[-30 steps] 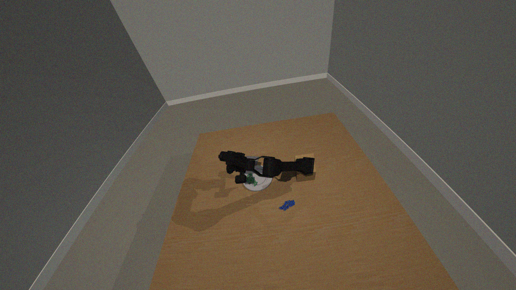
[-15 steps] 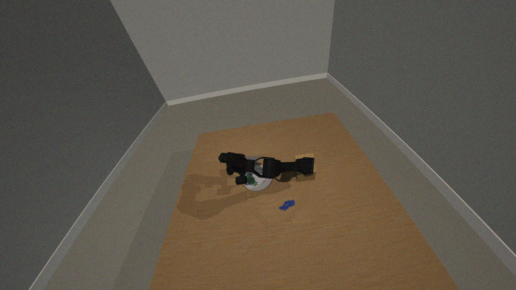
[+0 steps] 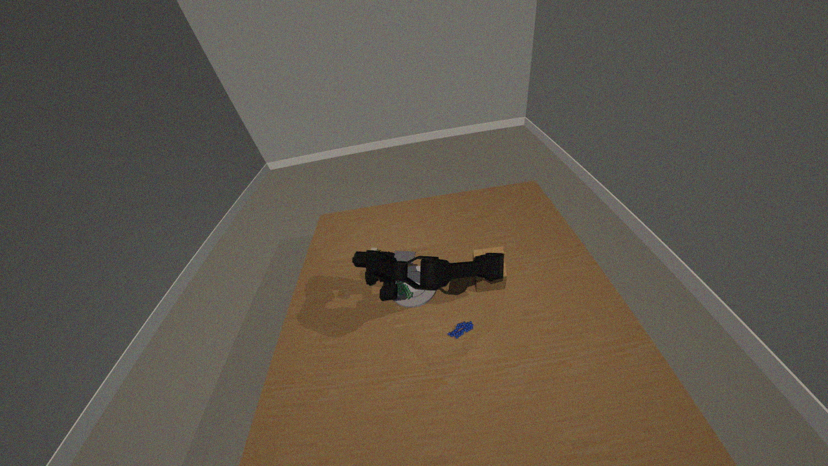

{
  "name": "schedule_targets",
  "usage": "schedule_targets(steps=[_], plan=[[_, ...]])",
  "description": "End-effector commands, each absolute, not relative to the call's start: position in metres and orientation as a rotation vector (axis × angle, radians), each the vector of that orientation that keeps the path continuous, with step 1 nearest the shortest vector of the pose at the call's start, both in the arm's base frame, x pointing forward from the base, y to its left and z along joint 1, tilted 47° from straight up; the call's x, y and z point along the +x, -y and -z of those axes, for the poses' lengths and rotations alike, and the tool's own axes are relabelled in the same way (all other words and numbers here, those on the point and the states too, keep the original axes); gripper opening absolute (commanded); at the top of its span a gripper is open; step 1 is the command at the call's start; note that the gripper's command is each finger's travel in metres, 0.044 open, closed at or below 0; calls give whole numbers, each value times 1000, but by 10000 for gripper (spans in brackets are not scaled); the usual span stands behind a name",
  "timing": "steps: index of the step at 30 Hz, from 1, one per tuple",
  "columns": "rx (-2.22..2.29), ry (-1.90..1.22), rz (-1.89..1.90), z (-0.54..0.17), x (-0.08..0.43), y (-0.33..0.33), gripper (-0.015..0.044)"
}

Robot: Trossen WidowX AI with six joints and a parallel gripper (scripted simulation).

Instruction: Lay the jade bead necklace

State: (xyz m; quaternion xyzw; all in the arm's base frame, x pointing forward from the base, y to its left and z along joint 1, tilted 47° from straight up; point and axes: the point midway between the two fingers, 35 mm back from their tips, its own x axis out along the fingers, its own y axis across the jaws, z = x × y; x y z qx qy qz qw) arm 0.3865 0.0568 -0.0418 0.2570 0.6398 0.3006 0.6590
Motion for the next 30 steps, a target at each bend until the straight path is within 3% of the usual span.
schedule_targets(steps=[1, 25, 30], plan=[[593, -1454, -679, 48, 385, -61, 139], [582, -1451, -683, 45, 386, -61, 0], [582, -1451, -683, 45, 386, -61, 0]])
